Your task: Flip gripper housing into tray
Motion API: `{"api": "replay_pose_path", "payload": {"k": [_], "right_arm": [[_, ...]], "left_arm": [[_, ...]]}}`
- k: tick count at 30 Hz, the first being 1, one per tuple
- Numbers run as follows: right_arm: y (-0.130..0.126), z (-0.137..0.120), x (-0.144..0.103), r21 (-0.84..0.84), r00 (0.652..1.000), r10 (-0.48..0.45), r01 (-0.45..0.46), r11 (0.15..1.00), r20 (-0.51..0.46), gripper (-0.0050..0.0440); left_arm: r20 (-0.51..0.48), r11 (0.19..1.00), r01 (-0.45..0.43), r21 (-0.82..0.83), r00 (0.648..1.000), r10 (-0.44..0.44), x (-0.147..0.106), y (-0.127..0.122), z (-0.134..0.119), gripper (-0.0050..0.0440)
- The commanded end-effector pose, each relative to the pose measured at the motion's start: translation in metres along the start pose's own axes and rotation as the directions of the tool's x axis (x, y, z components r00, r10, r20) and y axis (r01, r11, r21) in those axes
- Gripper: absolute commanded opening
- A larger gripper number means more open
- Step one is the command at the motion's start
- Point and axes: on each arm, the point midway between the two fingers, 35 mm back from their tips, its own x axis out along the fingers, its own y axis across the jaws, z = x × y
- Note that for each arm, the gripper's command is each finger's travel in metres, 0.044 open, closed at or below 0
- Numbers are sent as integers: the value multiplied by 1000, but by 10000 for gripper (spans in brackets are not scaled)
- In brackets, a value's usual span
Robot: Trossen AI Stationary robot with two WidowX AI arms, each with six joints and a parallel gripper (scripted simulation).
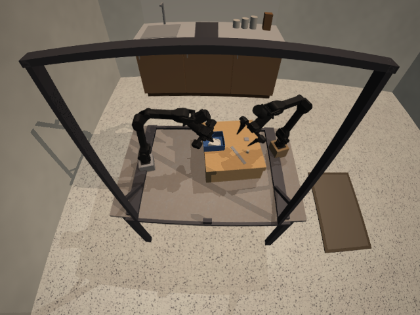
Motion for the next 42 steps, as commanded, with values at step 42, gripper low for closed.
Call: {"api": "replay_pose_path", "payload": {"k": [42], "right_arm": [[-93,-29,-58,520,938,-339,255,815,71,440]], "left_arm": [[-146,725,-111,-680,989,15,-10,28,-48,0]]}}
